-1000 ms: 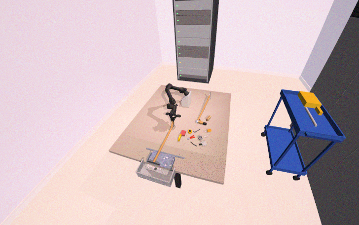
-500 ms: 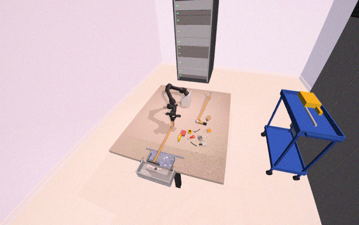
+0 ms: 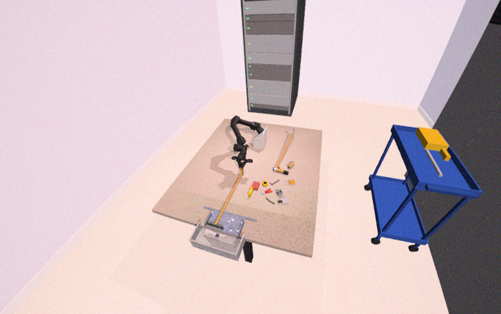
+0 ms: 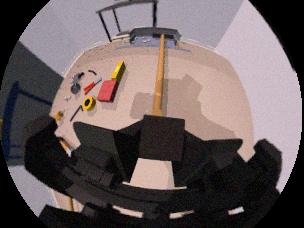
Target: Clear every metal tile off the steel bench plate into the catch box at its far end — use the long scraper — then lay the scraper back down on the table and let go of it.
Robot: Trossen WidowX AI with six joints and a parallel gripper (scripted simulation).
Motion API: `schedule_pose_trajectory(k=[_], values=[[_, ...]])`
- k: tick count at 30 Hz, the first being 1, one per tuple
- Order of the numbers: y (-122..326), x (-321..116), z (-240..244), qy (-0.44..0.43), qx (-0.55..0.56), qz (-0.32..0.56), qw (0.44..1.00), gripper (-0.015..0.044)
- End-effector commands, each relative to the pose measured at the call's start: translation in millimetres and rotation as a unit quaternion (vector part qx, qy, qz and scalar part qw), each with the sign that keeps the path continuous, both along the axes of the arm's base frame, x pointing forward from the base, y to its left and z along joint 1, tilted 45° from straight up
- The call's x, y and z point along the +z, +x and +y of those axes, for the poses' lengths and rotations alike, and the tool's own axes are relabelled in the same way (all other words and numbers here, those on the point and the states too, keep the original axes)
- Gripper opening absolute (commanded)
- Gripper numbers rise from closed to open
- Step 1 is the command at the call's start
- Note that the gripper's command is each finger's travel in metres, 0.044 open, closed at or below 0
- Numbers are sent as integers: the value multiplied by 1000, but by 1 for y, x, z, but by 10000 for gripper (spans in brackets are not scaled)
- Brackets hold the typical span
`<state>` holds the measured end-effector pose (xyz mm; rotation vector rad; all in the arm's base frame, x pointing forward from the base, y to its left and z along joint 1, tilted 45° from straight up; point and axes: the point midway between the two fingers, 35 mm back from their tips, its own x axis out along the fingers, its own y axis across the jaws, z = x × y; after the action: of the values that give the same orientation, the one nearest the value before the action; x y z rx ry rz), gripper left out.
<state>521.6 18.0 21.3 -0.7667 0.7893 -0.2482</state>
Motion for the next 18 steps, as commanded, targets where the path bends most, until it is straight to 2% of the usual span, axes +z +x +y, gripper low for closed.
schedule_pose_trajectory(k=[1, 18], values=[[-5, 2, 1, 0, 1, -1, 1000, 0], [-24, 2, -1, 0, 2, -2, 1000, 0]])
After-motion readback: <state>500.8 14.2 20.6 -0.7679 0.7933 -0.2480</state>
